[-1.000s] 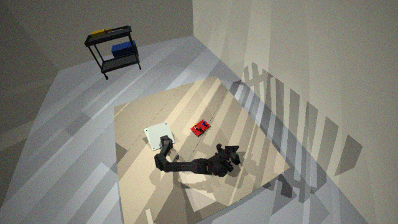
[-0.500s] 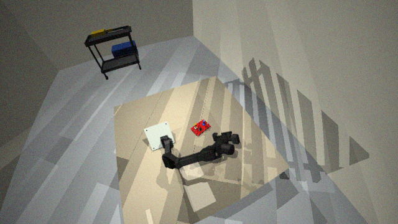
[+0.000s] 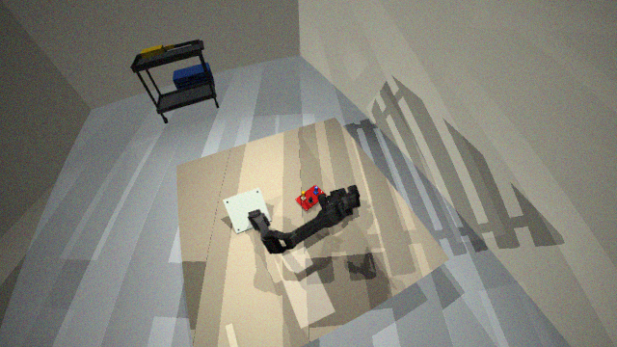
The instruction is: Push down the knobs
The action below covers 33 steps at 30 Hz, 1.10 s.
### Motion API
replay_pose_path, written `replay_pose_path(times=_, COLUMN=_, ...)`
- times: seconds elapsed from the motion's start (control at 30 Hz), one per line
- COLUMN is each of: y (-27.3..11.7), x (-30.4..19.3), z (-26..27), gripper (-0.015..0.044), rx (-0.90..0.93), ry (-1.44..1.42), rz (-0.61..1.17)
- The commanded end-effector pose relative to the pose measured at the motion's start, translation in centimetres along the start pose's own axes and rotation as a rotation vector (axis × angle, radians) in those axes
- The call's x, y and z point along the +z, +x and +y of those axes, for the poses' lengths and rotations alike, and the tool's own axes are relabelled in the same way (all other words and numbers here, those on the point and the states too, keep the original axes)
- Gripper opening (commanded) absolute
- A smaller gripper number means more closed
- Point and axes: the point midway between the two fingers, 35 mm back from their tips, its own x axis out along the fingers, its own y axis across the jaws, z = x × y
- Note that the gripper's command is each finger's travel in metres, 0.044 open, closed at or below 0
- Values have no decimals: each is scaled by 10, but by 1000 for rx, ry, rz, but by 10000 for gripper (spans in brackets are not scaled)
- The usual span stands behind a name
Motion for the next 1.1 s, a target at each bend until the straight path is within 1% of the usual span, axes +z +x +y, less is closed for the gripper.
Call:
replay_pose_path(times=0.0, y=22, x=-16, z=-27, gripper=0, rx=-131, ry=-56, rz=-35)
replay_pose_path(times=0.23, y=44, x=-36, z=-65, gripper=0, rx=-308, ry=-164, rz=-96)
replay_pose_path(times=0.47, y=58, x=-52, z=-102, gripper=0, rx=-470, ry=-294, rz=-169)
replay_pose_path(times=0.77, y=67, x=-67, z=-145, gripper=0, rx=-650, ry=-493, rz=-278)
replay_pose_path(times=1.07, y=67, x=-76, z=-177, gripper=0, rx=-796, ry=-709, rz=-395)
